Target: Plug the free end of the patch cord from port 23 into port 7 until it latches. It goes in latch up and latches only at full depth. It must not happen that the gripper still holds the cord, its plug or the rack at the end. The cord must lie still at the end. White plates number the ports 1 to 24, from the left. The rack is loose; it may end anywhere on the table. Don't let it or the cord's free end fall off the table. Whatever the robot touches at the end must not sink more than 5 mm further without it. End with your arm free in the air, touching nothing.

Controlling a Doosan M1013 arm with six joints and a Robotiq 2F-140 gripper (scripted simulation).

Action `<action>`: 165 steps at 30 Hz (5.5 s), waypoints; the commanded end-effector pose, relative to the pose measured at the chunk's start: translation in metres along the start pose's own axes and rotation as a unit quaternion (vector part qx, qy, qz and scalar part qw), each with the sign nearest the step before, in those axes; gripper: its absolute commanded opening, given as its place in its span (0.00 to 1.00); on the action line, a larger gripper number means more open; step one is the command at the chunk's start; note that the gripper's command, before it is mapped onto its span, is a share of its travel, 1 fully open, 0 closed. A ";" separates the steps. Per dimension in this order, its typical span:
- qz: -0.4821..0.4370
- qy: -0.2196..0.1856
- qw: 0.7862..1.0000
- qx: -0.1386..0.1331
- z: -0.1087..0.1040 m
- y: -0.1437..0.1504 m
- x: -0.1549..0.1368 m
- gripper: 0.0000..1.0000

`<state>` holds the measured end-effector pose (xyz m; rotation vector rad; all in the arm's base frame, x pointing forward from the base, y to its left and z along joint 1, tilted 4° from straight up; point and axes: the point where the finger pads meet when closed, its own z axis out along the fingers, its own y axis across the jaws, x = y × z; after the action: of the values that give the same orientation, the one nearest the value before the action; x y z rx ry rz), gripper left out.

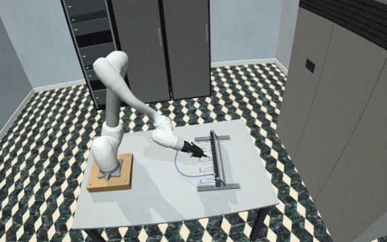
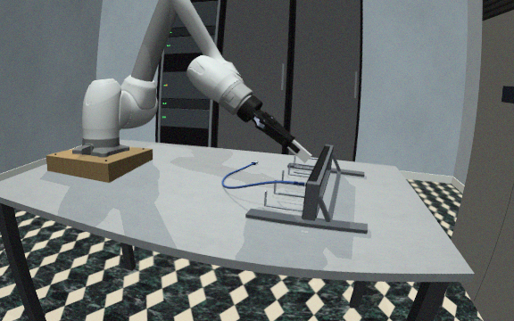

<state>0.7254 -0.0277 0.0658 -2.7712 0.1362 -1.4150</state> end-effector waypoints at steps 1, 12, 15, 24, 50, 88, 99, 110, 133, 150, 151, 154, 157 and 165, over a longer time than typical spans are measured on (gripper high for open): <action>0.000 0.000 1.000 0.000 0.000 0.000 0.000 0.00; 0.000 0.000 1.000 0.000 -0.003 0.000 0.000 0.00; 0.000 0.000 1.000 0.000 -0.013 0.000 0.000 0.00; 0.000 0.000 1.000 0.000 -0.083 0.000 0.000 0.00; 0.000 0.000 1.000 0.000 -0.140 0.006 0.000 0.00; 0.000 0.000 1.000 0.000 -0.133 0.100 0.000 0.00; 0.000 0.000 1.000 0.000 -0.074 0.100 0.000 0.00; 0.000 0.000 1.000 0.000 -0.003 0.100 0.000 0.00; 0.000 0.000 1.000 0.000 0.000 0.100 0.000 0.00; 0.000 0.000 1.000 0.000 0.000 0.100 0.000 0.00; 0.000 0.000 1.000 0.000 0.000 0.100 0.000 0.00; 0.000 0.000 1.000 0.000 0.000 0.100 0.000 0.00; 0.000 0.000 1.000 0.000 0.000 0.100 0.000 0.00; 0.000 0.000 1.000 0.000 -0.003 0.100 0.000 0.00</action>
<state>0.7183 -0.1273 0.0599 -2.7712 0.1363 -1.4151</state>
